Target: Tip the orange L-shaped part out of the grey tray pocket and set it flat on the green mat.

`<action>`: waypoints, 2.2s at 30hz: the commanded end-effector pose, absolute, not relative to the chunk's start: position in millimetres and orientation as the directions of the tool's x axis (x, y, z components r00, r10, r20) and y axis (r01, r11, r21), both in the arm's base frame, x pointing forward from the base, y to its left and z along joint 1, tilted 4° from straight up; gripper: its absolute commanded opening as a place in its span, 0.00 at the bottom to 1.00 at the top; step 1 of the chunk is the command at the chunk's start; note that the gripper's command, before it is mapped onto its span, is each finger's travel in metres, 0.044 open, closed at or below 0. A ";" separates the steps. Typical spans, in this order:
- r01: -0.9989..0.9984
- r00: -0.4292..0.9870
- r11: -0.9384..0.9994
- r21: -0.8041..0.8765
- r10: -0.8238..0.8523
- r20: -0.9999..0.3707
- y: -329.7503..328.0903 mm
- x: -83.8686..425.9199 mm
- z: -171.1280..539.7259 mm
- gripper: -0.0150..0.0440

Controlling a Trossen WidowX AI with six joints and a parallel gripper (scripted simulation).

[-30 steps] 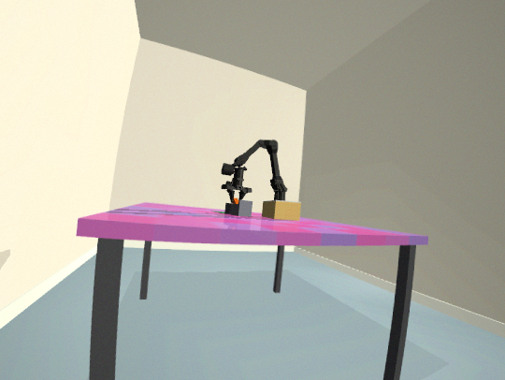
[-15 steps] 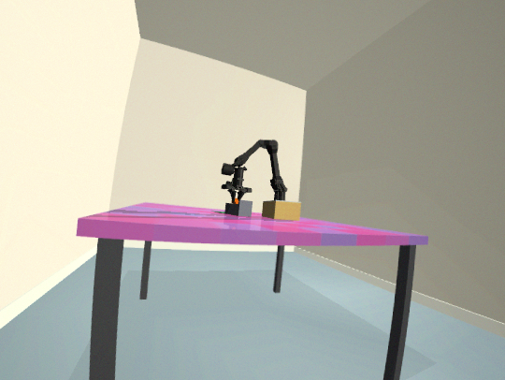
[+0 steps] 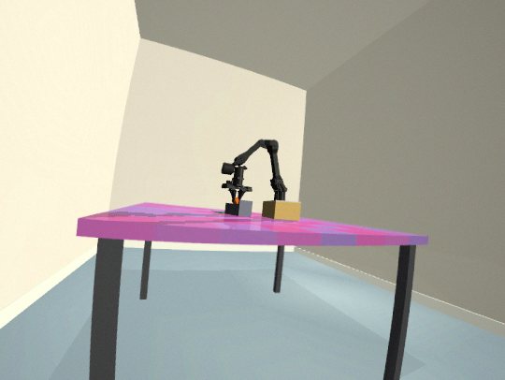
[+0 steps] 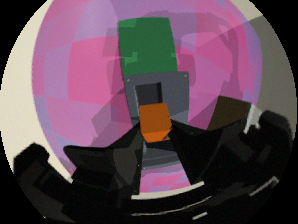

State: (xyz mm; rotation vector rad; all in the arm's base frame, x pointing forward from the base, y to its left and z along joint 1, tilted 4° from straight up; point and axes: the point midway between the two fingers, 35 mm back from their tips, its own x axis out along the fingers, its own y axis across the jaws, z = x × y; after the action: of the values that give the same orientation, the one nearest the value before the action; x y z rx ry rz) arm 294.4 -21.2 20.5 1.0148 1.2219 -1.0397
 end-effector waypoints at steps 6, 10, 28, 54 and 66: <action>0.973 0.065 0.227 0.050 -0.059 -0.996 -19.5 295.0 38.2 0.25; 0.972 0.065 0.228 0.050 -0.059 -0.996 -19.1 294.6 44.3 0.25; 0.972 0.065 0.228 0.050 -0.058 -0.996 -17.4 292.8 71.8 0.25; 0.972 0.065 0.228 0.050 -0.058 -0.996 -15.5 290.7 104.8 0.25; 0.972 0.065 0.228 0.050 -0.062 -0.996 -47.7 295.0 104.6 0.25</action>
State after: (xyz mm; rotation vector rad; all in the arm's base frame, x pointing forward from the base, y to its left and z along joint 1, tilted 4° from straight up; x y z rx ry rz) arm 291.7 -34.6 104.4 1.0163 1.2181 -1.0347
